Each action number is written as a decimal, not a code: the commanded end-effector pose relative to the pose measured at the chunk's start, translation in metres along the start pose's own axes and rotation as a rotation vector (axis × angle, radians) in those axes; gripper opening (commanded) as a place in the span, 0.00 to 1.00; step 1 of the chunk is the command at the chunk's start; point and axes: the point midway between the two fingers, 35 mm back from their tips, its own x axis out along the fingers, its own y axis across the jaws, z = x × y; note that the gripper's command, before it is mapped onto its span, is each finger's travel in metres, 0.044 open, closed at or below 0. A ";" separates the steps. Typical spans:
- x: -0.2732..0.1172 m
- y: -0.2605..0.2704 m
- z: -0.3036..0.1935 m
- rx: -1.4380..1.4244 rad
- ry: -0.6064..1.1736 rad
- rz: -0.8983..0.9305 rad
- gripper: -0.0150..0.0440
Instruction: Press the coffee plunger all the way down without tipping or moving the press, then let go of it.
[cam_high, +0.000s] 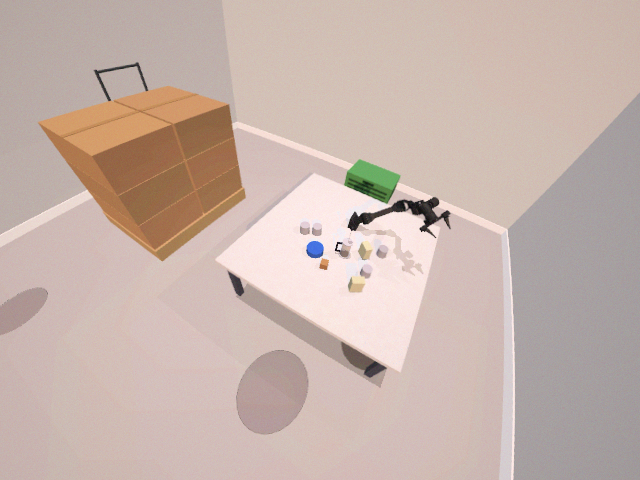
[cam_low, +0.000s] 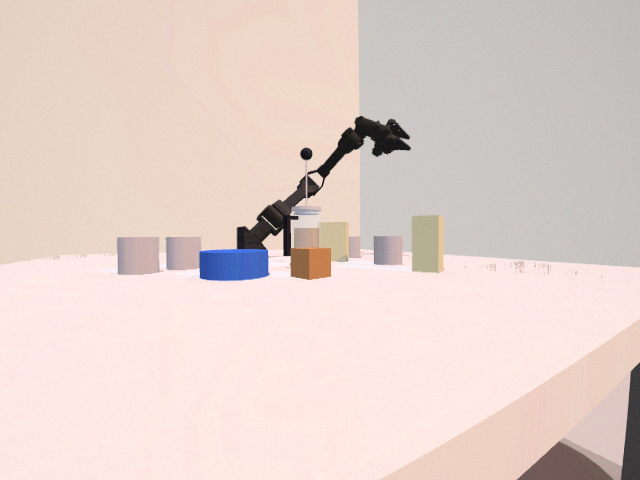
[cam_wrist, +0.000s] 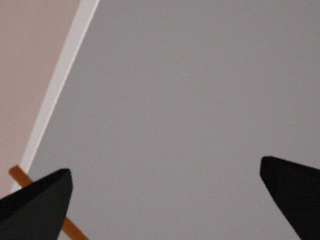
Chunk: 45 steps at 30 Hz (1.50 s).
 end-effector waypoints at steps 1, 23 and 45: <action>-0.015 0.051 -0.051 0.234 0.135 0.108 1.00; -0.235 0.277 -0.142 1.553 0.900 0.253 1.00; -0.343 0.337 -0.067 2.504 1.196 -0.255 1.00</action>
